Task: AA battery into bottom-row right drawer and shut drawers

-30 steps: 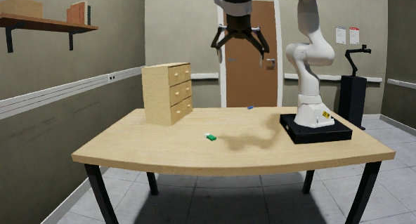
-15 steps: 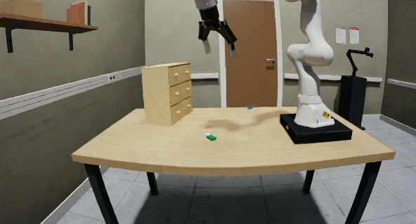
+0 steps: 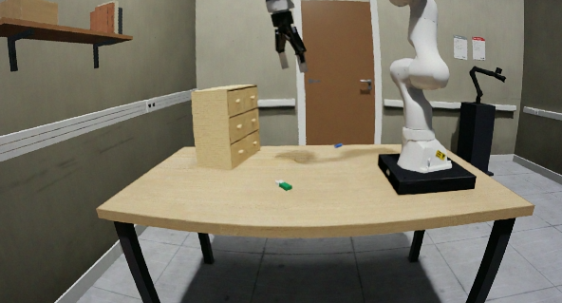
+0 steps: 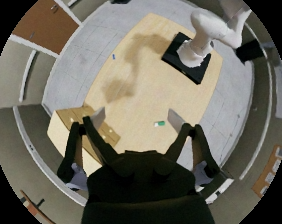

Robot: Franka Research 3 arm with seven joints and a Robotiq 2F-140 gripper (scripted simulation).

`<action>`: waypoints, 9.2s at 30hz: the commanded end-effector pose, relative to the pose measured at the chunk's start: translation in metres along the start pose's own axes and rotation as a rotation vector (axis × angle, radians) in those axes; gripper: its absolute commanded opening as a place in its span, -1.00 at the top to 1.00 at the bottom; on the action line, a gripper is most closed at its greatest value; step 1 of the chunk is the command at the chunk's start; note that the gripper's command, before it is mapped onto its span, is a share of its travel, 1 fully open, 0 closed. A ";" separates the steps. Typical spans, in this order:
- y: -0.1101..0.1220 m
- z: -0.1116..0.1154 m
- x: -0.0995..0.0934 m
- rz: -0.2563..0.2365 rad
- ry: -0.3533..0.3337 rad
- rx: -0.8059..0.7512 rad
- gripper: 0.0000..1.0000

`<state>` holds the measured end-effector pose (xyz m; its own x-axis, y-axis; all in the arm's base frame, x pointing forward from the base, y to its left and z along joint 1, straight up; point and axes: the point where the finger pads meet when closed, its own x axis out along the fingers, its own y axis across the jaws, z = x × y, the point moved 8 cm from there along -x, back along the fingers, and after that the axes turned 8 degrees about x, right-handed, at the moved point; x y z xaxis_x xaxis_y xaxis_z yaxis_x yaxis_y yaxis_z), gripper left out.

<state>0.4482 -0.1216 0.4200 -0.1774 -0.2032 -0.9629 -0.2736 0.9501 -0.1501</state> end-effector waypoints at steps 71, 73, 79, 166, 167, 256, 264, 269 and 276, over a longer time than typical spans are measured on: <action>-0.171 -0.102 0.059 0.202 -0.177 0.522 -1.00; -0.167 -0.088 0.103 0.209 -0.174 0.592 -1.00; -0.162 -0.080 0.138 0.215 -0.171 0.649 -1.00; -0.154 -0.040 0.254 0.043 -0.937 0.749 -1.00; -0.154 -0.040 0.254 0.041 -0.946 0.748 -1.00; -0.154 -0.018 0.299 -0.027 -1.208 0.751 0.44; -0.154 -0.018 0.299 -0.027 -1.208 0.751 0.44; -0.154 -0.018 0.299 -0.027 -1.208 0.751 0.44; -0.154 -0.016 0.301 -0.026 -1.209 0.750 0.44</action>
<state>0.4204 -0.3315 0.1576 0.8264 -0.2591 -0.5000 0.3626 0.9241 0.1204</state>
